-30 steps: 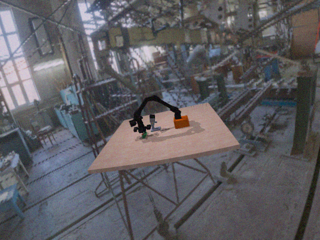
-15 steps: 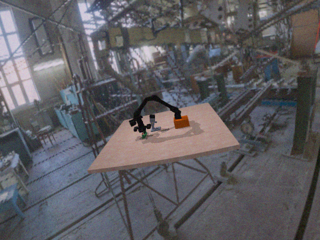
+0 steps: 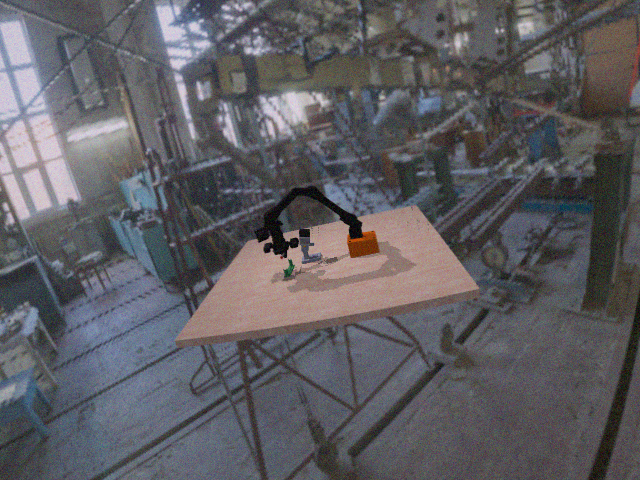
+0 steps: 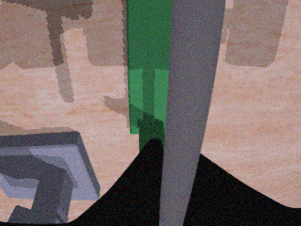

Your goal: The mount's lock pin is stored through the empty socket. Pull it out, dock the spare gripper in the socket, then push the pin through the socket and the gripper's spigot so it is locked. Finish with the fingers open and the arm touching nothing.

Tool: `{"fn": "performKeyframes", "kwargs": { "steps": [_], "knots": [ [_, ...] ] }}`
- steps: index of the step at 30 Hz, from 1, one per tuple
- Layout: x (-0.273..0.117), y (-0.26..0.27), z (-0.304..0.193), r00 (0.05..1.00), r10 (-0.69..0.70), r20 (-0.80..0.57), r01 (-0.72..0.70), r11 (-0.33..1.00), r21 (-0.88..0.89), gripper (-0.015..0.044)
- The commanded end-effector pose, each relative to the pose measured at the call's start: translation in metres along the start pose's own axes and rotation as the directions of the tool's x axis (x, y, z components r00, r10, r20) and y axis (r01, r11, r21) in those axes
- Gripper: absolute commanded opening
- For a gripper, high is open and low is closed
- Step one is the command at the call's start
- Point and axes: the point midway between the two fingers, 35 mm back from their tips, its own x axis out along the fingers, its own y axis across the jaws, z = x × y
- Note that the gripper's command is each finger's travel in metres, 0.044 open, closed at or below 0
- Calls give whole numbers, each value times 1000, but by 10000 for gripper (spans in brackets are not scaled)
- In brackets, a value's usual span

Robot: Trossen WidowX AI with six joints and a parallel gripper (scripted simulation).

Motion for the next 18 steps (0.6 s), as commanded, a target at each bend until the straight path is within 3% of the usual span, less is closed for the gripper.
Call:
{"fn": "performKeyframes", "kwargs": {
  "steps": [1, 18],
  "knots": [
    [3, 1, 0, 1000, 6, -3, -6, 1000, -2, 0],
    [-6, 19, 3, 1000, -7, 3, 7, 999, -33, 0]
  ]
}}
